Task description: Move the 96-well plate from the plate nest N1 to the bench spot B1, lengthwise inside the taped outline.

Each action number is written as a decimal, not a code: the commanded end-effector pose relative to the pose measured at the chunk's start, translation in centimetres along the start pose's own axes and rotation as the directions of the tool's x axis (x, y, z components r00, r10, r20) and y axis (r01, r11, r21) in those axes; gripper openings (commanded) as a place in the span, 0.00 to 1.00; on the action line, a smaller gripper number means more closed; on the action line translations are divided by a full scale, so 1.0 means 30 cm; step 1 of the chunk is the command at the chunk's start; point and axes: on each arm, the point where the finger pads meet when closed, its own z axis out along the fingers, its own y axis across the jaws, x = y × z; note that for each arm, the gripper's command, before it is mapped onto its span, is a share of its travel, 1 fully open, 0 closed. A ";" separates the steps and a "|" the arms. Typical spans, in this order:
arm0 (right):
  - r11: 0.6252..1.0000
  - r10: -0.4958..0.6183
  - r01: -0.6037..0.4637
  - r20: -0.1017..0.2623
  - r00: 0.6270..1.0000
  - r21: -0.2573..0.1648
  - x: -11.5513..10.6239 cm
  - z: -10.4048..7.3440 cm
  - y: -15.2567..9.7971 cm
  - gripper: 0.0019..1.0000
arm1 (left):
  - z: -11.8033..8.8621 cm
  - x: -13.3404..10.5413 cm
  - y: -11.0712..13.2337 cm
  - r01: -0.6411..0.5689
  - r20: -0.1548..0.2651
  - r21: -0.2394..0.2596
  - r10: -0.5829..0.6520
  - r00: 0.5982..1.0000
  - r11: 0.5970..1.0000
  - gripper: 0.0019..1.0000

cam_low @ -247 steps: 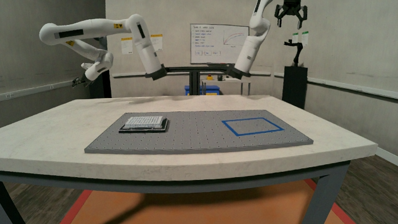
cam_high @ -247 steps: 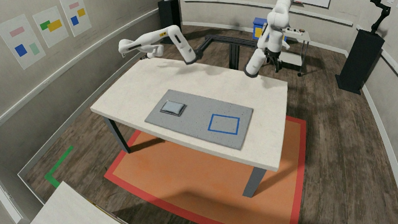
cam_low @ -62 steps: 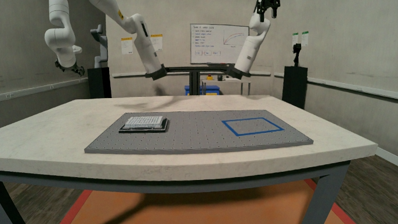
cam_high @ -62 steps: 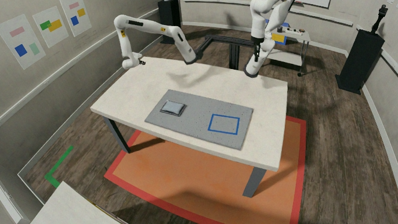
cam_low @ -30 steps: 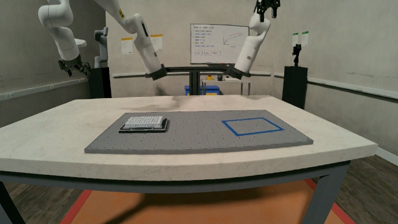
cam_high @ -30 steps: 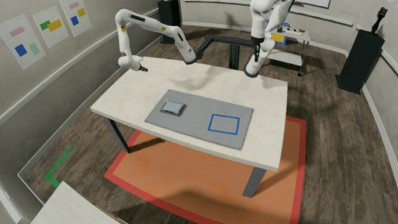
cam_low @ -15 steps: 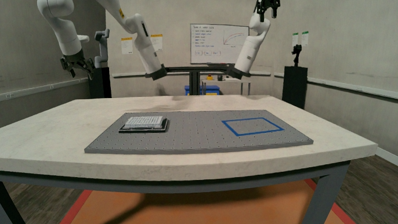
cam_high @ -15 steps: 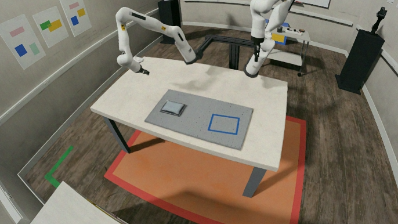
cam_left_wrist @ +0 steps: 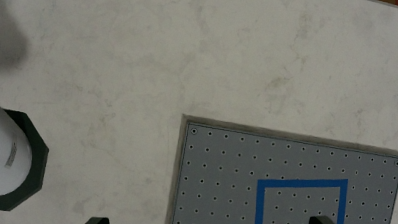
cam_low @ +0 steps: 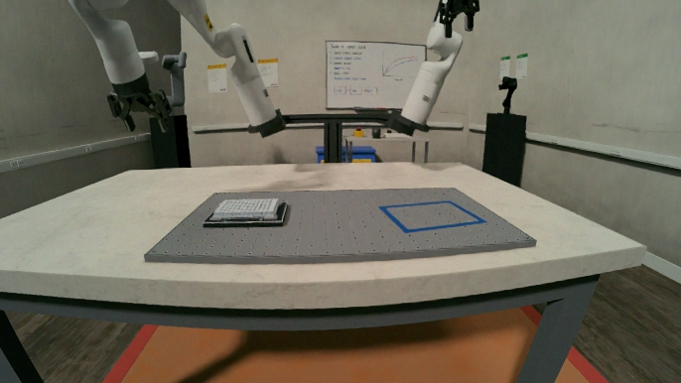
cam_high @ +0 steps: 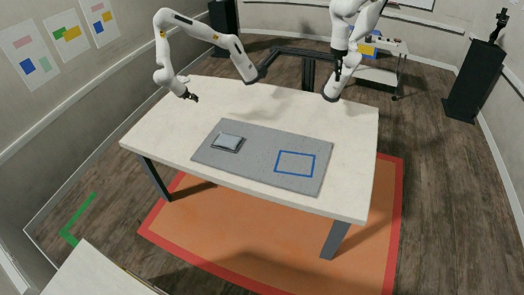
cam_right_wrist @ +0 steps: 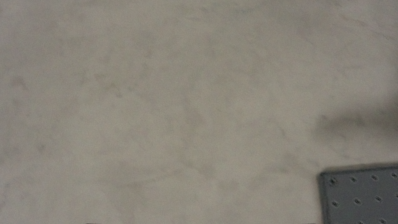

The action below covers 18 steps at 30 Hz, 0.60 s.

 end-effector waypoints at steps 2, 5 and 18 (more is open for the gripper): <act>0.998 -0.013 0.016 0.059 0.998 -0.060 -0.032 -0.045 0.057 1.00 | -0.001 0.000 0.001 0.000 0.000 -0.001 0.000 1.000 1.000 1.00; 0.998 -0.013 0.016 0.059 0.998 -0.060 -0.039 -0.054 0.069 1.00 | -0.001 0.000 0.001 0.000 0.000 -0.001 0.000 1.000 1.000 1.00; 0.990 -0.030 0.049 0.135 0.990 -0.135 -0.111 -0.175 0.222 1.00 | -0.001 0.000 0.001 0.000 0.000 -0.001 0.000 1.000 1.000 1.00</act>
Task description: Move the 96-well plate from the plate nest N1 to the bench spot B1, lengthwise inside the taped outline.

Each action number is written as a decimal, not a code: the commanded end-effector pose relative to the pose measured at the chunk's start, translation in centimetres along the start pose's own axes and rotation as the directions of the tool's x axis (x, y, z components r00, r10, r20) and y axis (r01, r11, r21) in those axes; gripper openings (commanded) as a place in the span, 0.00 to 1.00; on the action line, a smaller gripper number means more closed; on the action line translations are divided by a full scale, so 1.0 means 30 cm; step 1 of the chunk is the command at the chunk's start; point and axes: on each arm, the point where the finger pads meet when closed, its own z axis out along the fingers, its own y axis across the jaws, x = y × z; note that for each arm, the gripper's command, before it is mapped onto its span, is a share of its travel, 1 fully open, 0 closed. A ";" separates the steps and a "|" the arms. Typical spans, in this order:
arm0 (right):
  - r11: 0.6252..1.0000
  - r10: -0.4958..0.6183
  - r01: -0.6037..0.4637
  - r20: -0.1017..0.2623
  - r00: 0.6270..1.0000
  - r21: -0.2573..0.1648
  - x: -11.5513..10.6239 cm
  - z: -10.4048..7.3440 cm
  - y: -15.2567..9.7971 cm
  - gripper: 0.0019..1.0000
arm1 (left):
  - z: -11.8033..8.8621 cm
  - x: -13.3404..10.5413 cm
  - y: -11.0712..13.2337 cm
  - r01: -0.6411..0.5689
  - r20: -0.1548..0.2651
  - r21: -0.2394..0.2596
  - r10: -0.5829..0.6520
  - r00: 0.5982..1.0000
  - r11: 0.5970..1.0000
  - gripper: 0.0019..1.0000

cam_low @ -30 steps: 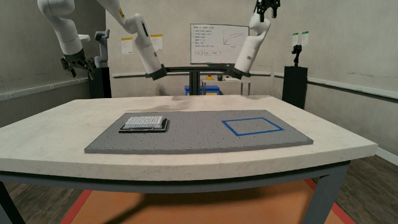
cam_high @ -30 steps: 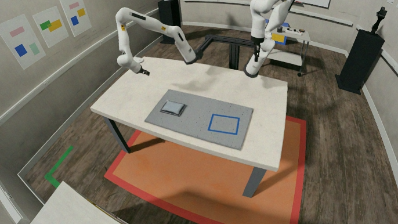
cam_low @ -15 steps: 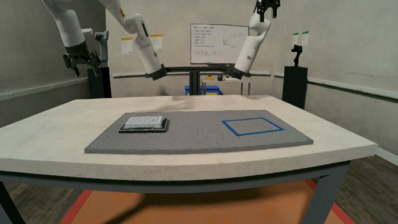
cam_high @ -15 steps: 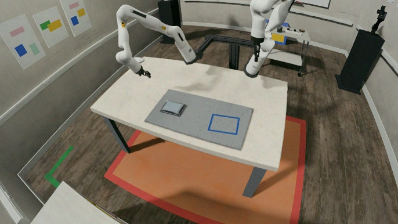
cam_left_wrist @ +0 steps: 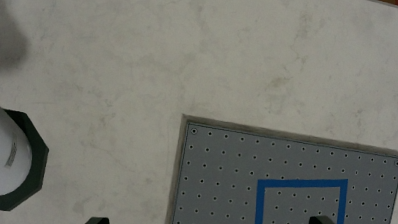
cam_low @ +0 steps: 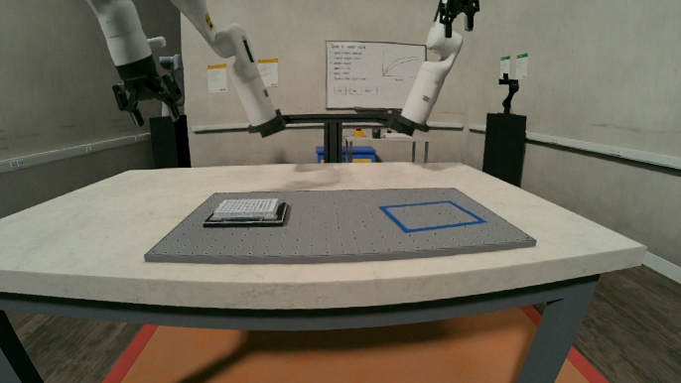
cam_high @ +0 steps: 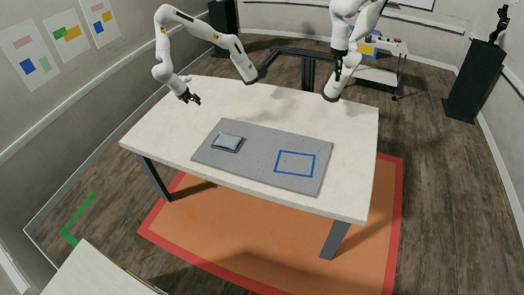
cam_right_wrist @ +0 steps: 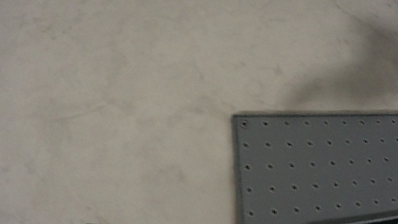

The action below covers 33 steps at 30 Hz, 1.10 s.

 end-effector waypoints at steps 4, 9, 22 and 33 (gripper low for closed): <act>1.000 -0.010 0.011 0.028 1.000 -0.029 -0.034 -0.039 0.064 1.00 | -0.001 0.000 0.001 0.000 0.000 -0.001 0.000 1.000 1.000 1.00; 0.996 -0.027 0.034 0.081 0.996 -0.084 -0.064 -0.081 0.130 1.00 | -0.001 0.000 0.001 0.000 0.000 -0.001 0.000 1.000 1.000 1.00; 0.984 -0.050 0.076 0.158 0.986 -0.160 -0.118 -0.172 0.261 1.00 | -0.001 0.000 0.001 0.000 0.000 -0.001 0.000 1.000 1.000 1.00; 0.964 -0.070 0.125 0.234 0.970 -0.233 -0.162 -0.274 0.394 1.00 | -0.001 0.000 0.001 0.000 0.000 -0.001 0.000 1.000 1.000 1.00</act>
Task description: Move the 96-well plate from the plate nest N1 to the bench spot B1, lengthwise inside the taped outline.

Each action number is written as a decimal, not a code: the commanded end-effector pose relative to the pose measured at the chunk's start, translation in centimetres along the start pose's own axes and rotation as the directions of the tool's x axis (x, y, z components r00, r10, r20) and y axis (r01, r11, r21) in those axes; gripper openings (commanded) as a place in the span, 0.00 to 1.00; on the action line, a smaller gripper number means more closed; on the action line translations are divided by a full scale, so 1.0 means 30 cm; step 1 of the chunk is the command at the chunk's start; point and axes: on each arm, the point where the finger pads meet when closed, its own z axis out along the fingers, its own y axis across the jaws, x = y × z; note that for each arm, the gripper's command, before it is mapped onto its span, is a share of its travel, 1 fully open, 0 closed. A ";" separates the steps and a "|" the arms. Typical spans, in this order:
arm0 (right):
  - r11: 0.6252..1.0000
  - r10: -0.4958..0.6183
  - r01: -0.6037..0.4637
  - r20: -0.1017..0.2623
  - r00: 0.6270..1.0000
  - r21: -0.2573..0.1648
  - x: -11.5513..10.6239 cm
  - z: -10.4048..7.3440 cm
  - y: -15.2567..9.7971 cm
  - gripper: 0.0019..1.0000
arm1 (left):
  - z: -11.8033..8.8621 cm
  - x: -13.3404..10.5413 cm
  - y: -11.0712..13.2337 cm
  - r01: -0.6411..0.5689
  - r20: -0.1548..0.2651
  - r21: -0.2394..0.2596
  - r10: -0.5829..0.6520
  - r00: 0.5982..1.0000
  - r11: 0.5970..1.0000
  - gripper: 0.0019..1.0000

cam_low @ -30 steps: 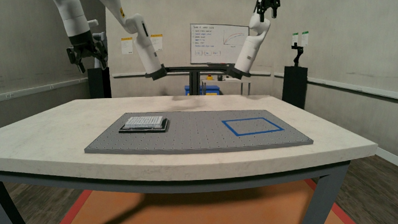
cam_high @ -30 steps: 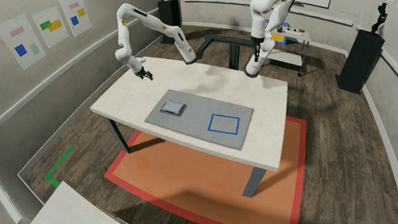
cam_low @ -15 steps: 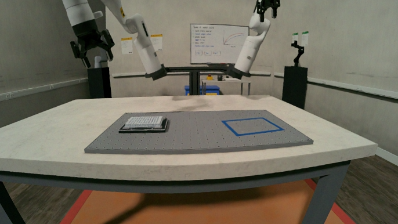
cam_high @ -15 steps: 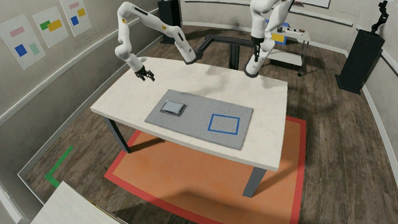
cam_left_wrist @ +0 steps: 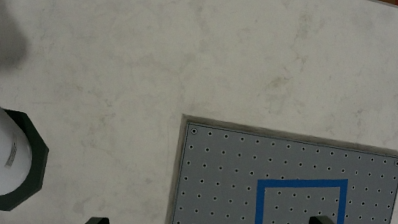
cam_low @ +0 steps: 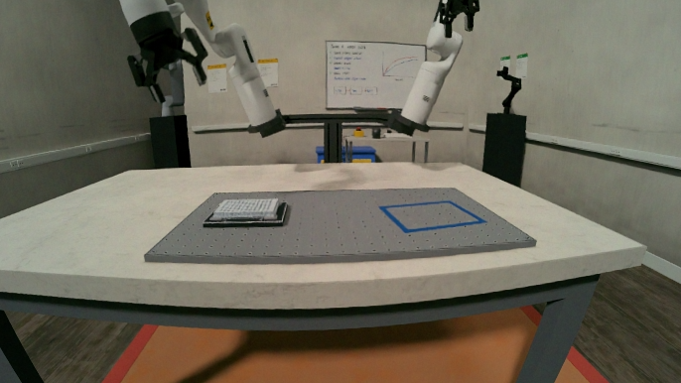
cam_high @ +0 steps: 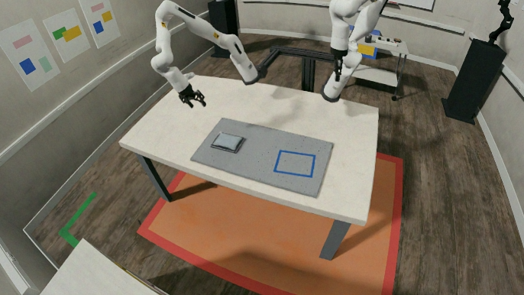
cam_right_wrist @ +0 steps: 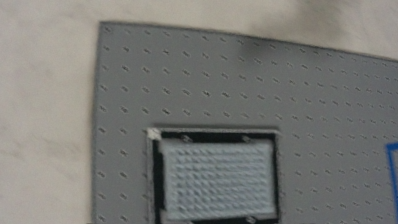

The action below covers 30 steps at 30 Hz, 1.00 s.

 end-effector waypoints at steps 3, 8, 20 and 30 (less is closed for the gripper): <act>1.000 -0.012 0.012 0.025 1.000 -0.027 -0.036 -0.034 0.076 1.00 | -0.001 0.000 0.001 0.000 0.000 -0.001 0.000 1.000 1.000 1.00; 0.998 -0.065 0.065 0.024 0.998 0.014 -0.052 -0.015 0.093 1.00 | -0.001 0.000 0.001 0.000 0.000 -0.001 0.000 1.000 1.000 1.00; 0.946 -0.284 0.281 -0.002 0.959 0.159 -0.068 0.136 0.033 1.00 | -0.001 0.000 0.001 0.000 0.000 -0.001 0.000 1.000 1.000 1.00; 0.818 -0.513 0.510 -0.062 0.856 0.264 -0.083 0.269 0.003 1.00 | -0.001 0.000 0.001 0.000 0.000 -0.001 0.000 1.000 1.000 1.00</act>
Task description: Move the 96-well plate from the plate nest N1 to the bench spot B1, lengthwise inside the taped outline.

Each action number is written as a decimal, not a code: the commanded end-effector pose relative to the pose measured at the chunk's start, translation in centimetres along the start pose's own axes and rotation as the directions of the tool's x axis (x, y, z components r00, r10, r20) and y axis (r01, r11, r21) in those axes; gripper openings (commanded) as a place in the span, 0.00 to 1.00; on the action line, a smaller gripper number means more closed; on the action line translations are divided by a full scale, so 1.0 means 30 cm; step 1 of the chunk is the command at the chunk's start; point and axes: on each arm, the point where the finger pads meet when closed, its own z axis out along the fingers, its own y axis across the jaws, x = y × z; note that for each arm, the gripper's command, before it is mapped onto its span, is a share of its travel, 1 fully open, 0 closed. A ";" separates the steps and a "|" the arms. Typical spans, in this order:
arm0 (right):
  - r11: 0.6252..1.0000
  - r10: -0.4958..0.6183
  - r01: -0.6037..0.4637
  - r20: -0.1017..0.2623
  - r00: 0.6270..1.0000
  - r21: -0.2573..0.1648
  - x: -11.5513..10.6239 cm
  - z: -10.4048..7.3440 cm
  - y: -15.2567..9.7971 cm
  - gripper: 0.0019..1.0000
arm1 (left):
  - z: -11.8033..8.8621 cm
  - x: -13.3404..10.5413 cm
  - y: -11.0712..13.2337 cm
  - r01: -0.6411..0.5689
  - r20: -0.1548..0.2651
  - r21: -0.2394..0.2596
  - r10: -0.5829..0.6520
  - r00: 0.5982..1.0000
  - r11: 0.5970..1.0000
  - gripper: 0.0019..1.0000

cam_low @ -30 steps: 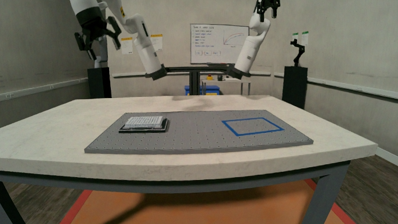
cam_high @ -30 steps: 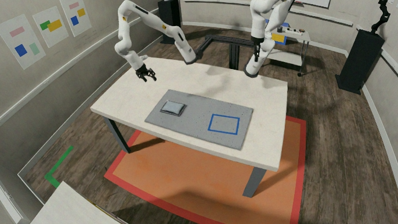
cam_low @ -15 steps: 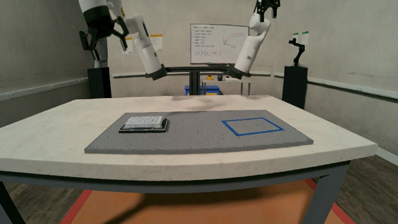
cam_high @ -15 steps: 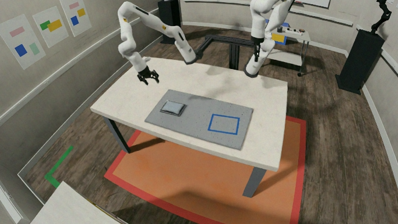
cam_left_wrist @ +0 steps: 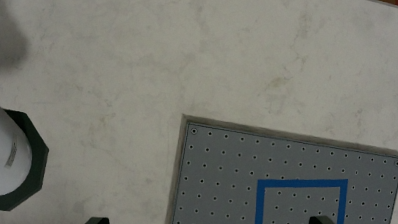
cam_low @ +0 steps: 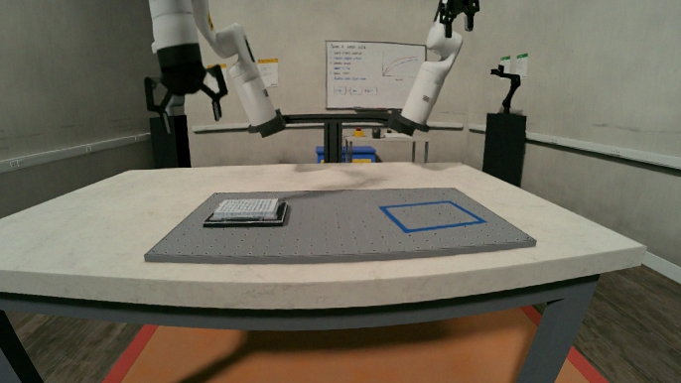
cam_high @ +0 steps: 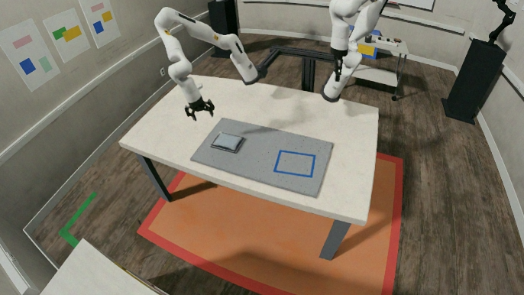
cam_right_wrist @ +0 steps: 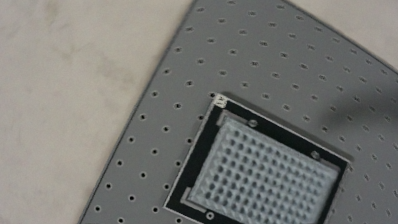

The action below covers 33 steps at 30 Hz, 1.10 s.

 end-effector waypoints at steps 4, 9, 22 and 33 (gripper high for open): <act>0.976 -0.203 0.203 -0.006 0.979 0.084 -0.010 0.093 0.008 1.00 | -0.001 0.000 0.001 0.000 0.000 -0.001 0.000 1.000 1.000 1.00; 0.949 -0.296 0.296 -0.014 0.955 0.110 -0.017 0.139 0.025 1.00 | -0.001 0.000 0.001 0.000 0.000 -0.001 0.000 1.000 1.000 1.00; 0.731 -0.662 0.660 -0.057 0.748 0.171 -0.030 0.282 0.132 1.00 | -0.001 0.000 0.001 0.000 0.000 -0.001 0.000 1.000 1.000 1.00; 0.502 -0.852 0.849 -0.076 0.518 0.165 -0.013 0.358 0.234 1.00 | -0.001 0.000 0.001 0.000 0.000 -0.001 0.000 1.000 1.000 1.00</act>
